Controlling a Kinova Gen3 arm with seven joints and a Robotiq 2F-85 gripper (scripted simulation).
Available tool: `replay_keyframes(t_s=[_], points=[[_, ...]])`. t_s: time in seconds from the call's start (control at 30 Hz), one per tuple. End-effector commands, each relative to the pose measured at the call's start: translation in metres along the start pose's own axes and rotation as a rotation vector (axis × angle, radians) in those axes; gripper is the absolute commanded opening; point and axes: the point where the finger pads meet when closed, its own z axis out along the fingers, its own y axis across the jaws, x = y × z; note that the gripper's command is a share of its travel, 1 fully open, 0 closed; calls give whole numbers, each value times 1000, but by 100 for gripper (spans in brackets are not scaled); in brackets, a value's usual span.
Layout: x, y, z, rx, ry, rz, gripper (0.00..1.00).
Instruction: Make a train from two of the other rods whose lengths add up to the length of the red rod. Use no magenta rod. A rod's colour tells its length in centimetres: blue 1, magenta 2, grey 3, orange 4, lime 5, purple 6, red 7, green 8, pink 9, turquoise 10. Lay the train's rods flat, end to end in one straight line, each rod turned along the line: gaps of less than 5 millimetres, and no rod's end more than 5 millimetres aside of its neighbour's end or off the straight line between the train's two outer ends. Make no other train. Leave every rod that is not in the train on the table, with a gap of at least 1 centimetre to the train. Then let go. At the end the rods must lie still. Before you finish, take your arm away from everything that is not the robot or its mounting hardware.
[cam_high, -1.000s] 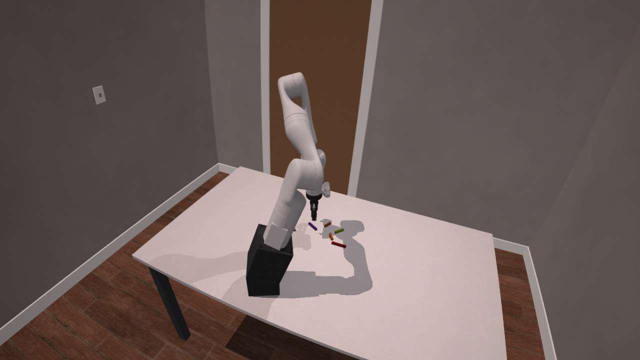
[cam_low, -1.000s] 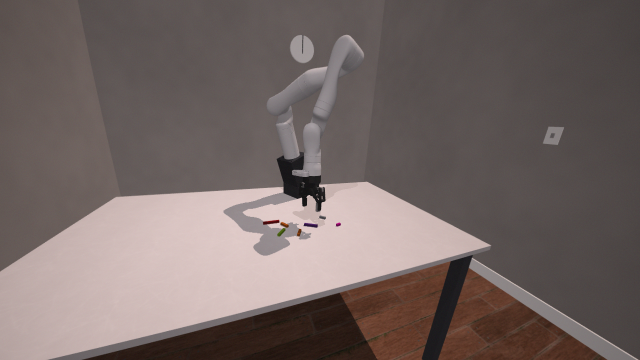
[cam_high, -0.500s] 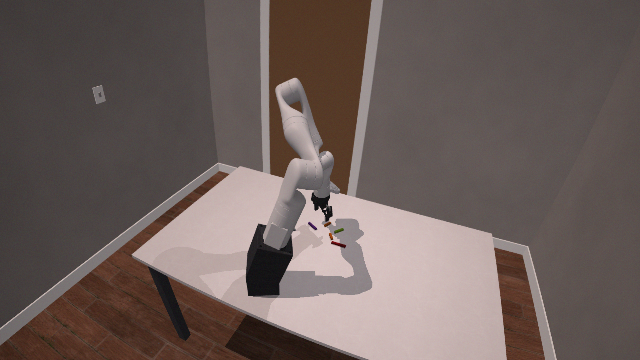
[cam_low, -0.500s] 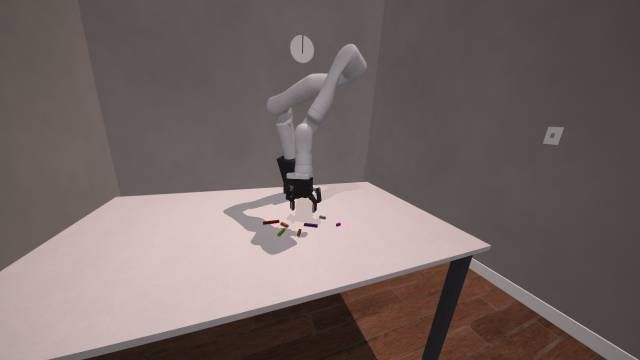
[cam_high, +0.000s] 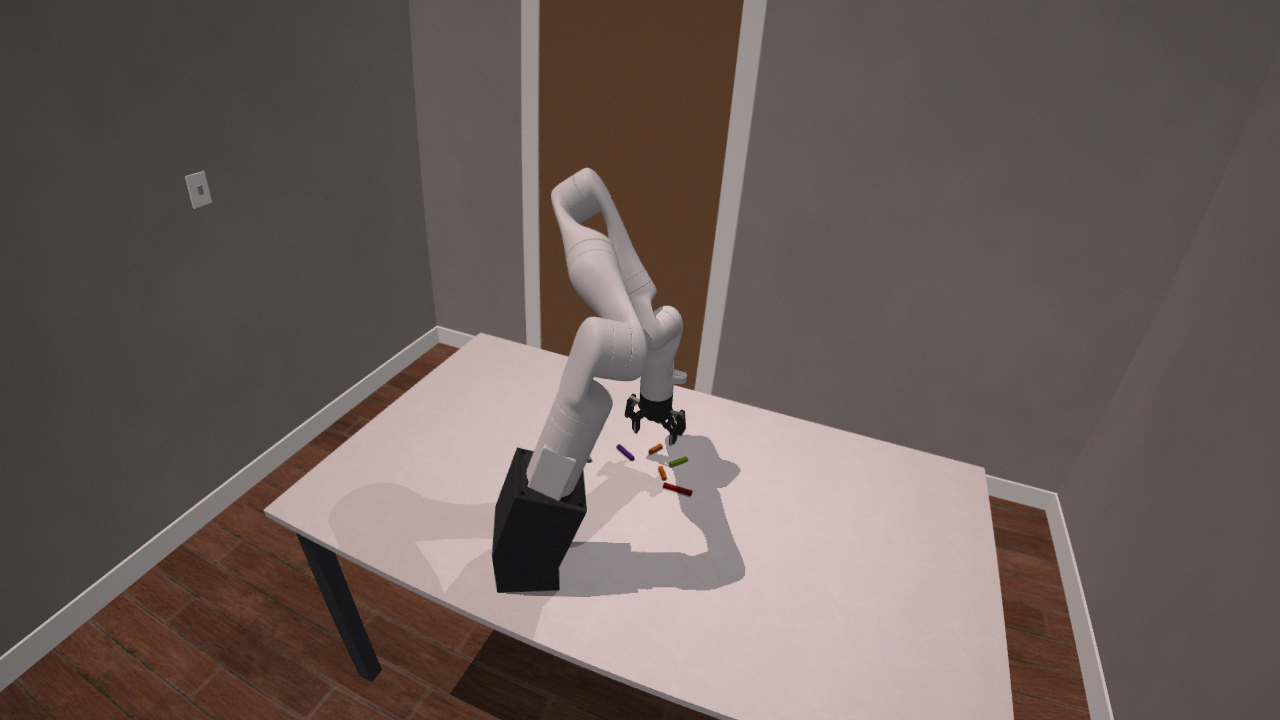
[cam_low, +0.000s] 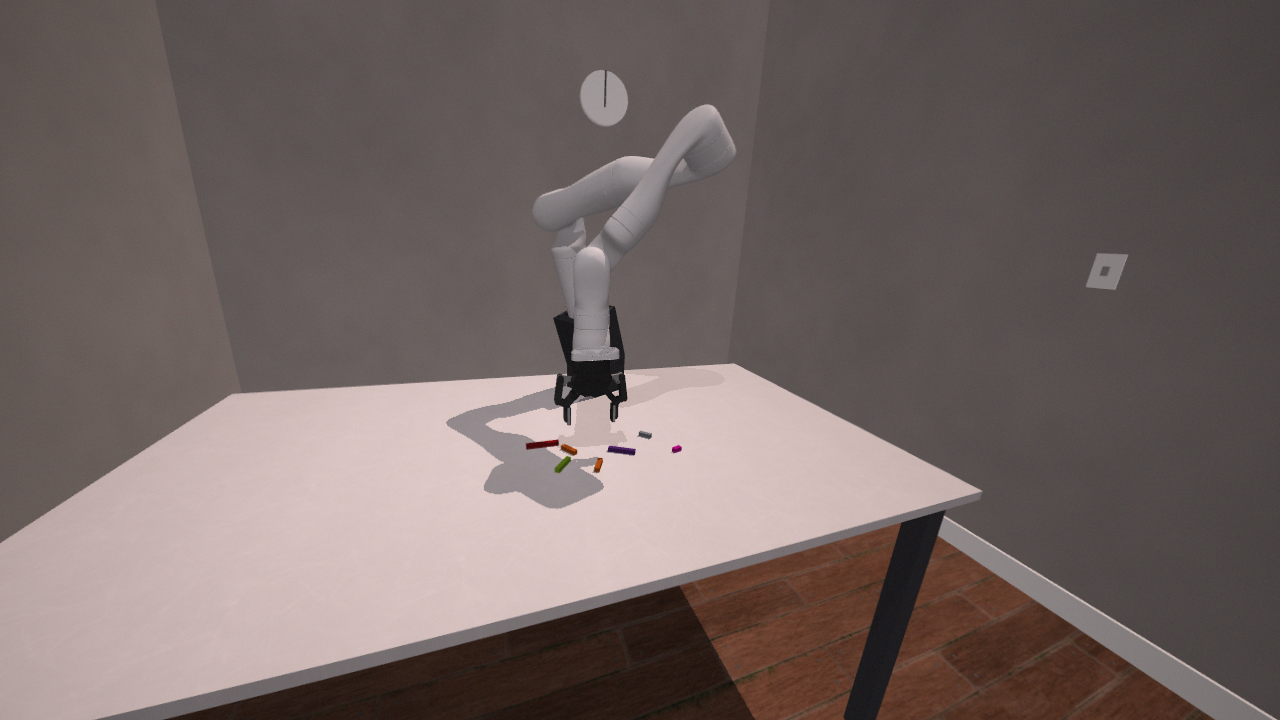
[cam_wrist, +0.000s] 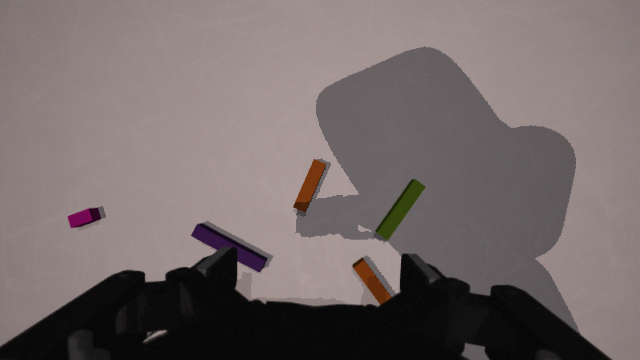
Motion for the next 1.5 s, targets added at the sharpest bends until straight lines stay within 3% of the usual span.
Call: replay_keyframes(t_s=[0.0, 0.2, 0.73, 1.47], points=[[-4, 9, 2, -6, -8, -67, 100], [-10, 20, 0, 1, -31, -260, 100], [-22, 36, -4, 21, -72, -560, 100], [-28, 42, -6, 32, -87, -666, 100]])
